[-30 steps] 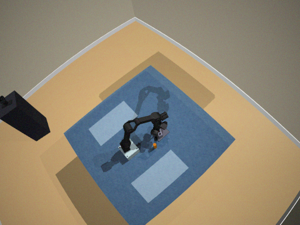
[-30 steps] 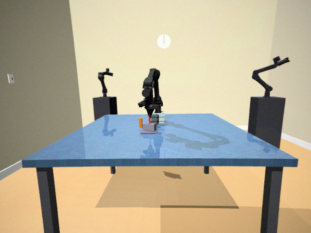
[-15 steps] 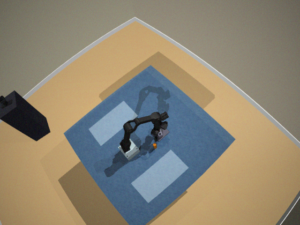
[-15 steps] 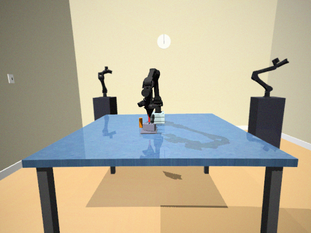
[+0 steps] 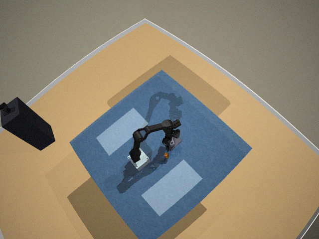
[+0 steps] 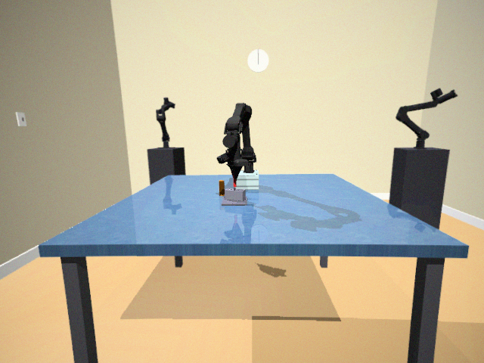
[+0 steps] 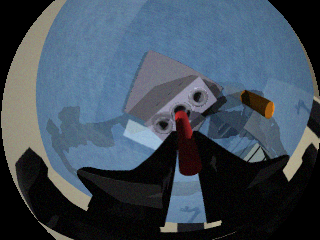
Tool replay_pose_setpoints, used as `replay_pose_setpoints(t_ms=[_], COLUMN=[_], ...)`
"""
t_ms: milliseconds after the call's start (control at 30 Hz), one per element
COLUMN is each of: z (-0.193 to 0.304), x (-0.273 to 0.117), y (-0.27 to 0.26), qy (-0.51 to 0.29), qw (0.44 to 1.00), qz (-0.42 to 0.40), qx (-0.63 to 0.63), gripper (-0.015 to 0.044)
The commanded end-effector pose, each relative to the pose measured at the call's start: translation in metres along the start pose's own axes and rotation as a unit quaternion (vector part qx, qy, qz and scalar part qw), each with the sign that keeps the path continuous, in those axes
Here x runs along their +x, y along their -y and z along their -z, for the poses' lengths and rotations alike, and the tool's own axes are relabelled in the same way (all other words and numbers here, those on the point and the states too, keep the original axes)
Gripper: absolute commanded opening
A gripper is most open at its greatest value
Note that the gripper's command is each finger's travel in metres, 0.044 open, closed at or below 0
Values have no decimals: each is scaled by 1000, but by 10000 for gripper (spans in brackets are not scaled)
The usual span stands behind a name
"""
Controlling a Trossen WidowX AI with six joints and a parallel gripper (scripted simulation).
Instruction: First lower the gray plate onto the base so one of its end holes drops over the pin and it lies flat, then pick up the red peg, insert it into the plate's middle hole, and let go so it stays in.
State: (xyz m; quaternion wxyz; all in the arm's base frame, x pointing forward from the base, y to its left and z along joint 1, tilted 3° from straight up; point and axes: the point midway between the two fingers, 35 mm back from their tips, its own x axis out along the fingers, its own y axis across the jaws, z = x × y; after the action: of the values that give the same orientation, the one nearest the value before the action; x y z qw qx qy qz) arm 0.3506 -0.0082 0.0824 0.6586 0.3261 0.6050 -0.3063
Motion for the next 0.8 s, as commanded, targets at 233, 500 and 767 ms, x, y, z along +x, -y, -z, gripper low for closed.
replay_pose_setpoints(t_ms=[233, 500, 767], z=[0, 1, 0], x=[2, 13, 16], y=[0, -1, -1], qy=[0, -1, 0], qw=[1000, 1000, 1000], qz=[0, -1, -1], qx=[0, -2, -1], gripper=[0, 0, 0])
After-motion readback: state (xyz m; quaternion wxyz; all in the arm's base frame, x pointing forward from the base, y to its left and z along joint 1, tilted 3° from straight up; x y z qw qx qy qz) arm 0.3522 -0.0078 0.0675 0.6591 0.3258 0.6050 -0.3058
